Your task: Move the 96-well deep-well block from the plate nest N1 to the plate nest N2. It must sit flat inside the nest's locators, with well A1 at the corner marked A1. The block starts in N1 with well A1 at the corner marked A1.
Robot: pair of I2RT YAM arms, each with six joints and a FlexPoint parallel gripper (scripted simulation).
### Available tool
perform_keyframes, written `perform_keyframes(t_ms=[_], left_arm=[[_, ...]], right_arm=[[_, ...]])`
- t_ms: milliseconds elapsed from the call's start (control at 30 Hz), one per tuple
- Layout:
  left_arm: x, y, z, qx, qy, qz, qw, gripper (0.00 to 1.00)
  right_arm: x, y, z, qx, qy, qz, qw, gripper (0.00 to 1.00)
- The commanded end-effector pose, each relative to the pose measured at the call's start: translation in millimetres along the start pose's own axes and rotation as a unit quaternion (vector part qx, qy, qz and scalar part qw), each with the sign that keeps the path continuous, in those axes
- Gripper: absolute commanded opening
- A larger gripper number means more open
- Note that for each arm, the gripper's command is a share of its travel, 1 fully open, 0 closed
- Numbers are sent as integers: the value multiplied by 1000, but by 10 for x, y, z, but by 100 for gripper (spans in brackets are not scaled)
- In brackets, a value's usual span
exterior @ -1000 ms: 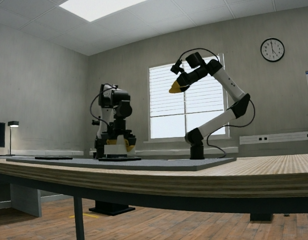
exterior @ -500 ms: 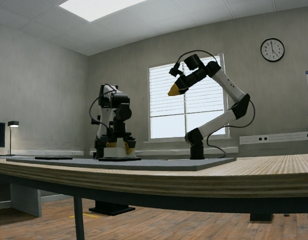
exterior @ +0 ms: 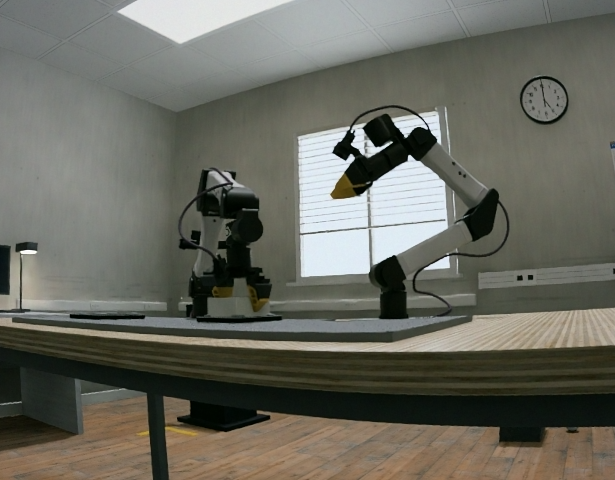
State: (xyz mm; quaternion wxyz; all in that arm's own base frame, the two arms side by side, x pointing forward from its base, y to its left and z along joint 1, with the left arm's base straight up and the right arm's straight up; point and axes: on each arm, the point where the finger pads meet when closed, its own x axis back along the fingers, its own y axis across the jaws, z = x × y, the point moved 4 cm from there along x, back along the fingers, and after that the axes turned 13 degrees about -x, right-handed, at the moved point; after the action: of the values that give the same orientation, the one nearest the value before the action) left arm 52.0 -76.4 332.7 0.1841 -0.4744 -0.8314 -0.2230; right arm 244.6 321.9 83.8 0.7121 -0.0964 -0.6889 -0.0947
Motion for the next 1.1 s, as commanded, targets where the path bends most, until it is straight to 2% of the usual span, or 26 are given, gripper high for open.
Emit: perform_keyframes(t_ms=[0,67,100,133,233,367,533,667,933,1067], left_arm=[[-40,9,-22,4,-13,-3,1000,100],[-40,9,-22,4,-13,-3,1000,100],[-55,7,-15,4,-12,-2,1000,100],[-66,5,-9,4,-12,-2,1000,100],[-101,1,7,4,-12,-2,1000,100],[-141,-4,25,4,-11,-2,1000,100],[-174,-8,41,4,-11,-2,1000,100],[-183,-7,36,4,-10,-2,1000,100],[-181,-10,52,4,-8,-1,1000,100],[-178,-14,41,1,-6,2,1000,100]], right_arm=[[30,18,-14,-2,-2,-1,1000,86],[30,18,-14,-2,-2,-1,1000,86],[28,16,-13,-2,-2,0,1000,98],[102,16,-33,-2,-6,-4,1000,100],[406,7,-62,-1,-14,-22,1000,100],[599,8,-64,-2,-17,-32,999,100],[513,29,-57,-3,4,14,1000,100],[658,17,-21,-4,-3,3,1000,100],[773,24,-28,89,-46,-33,994,100],[929,-29,13,196,-88,-63,975,100]])
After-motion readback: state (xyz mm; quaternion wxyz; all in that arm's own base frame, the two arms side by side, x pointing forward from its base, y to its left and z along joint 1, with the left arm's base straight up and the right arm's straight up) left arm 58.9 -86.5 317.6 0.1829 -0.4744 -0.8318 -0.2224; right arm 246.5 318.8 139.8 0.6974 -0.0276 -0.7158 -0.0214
